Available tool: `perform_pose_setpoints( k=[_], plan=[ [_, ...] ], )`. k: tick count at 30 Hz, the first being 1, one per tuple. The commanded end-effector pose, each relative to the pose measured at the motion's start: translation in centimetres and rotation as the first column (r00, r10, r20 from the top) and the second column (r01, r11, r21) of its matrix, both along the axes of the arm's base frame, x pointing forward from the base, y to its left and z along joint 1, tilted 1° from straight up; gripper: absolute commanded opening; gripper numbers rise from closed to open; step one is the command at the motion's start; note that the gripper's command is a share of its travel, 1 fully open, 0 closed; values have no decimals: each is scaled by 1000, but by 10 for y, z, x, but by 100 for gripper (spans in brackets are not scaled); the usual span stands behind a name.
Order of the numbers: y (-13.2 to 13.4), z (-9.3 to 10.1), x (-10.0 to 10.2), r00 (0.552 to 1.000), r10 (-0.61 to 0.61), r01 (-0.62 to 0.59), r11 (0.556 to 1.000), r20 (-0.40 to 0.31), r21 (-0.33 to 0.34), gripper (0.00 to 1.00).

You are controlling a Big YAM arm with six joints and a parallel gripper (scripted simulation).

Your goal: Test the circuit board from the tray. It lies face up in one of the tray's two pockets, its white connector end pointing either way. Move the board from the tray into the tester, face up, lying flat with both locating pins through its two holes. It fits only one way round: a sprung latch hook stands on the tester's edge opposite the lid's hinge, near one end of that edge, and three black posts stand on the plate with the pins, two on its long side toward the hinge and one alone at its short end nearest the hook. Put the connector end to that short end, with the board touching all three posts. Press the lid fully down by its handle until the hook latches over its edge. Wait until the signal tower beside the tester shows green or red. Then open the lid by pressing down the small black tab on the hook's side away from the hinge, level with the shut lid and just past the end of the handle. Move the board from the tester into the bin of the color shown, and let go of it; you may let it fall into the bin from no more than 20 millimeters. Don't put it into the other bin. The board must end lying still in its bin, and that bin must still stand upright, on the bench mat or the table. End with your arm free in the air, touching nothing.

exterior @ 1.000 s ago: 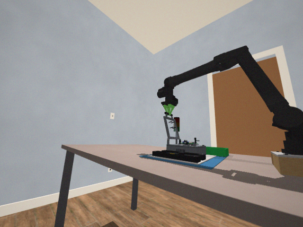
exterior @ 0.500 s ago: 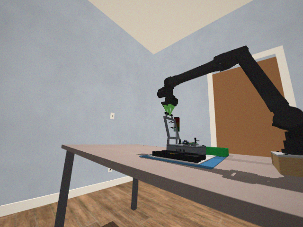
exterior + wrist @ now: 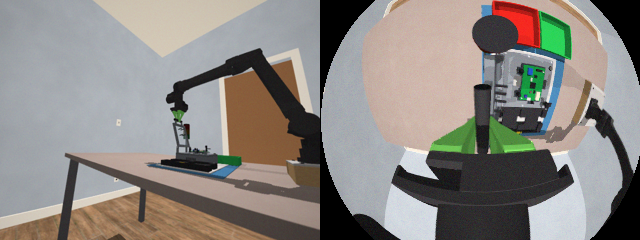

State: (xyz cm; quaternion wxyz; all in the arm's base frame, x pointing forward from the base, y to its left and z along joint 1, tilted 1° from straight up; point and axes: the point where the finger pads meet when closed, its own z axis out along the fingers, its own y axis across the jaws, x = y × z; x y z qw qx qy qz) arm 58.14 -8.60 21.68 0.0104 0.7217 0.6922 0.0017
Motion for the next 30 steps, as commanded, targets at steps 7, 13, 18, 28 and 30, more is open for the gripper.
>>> perform_pose_setpoints(
  k=[7,13,18,28,30],
  plan=[
    [3,6,1,1000,0,0,1000,17,-8,0],
    [2,19,-2,999,0,1,1000,41,-11,0],
    [2,22,-7,999,0,1,1000,38,-11,0],
    [1,23,-15,1000,0,1,1000,29,-8,0],
    [0,23,-18,1000,0,1,1000,27,-8,0]
  ],
)
